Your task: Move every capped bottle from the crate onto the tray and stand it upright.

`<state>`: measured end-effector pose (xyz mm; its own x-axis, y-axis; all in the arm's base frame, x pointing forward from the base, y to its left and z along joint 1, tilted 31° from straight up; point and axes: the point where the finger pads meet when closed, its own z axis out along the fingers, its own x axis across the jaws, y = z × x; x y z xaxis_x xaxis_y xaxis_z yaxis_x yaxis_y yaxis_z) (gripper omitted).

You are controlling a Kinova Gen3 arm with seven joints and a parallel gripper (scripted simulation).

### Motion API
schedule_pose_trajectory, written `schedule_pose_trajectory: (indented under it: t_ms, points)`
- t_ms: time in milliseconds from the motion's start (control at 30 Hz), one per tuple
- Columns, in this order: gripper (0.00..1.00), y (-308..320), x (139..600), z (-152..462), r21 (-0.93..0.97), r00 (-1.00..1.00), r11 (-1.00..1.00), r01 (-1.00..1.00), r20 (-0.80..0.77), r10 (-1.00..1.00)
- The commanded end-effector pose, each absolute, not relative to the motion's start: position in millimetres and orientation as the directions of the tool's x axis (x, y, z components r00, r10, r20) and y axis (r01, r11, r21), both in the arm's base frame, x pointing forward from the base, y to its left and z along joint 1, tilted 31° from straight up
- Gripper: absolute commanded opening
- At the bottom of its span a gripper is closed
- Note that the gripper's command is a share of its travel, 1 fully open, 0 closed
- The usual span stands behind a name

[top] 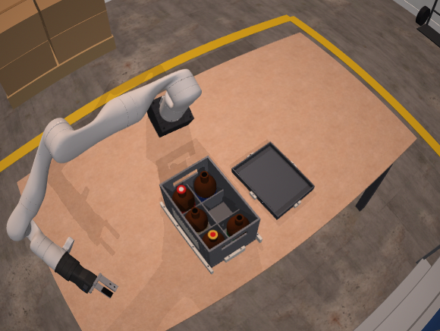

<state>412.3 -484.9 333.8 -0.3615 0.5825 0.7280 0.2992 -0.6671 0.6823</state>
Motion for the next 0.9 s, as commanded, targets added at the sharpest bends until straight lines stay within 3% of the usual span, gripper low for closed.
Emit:
schedule_pose_trajectory:
  t_ms: [0, 867]
  points:
    - [1.00, -485, 412, 335, 0.684, -0.362, -0.666, 0.298, 0.726, 0.584]
    - [1.00, -484, 395, 364, 0.684, -0.362, -0.666, 0.298, 0.726, 0.584]
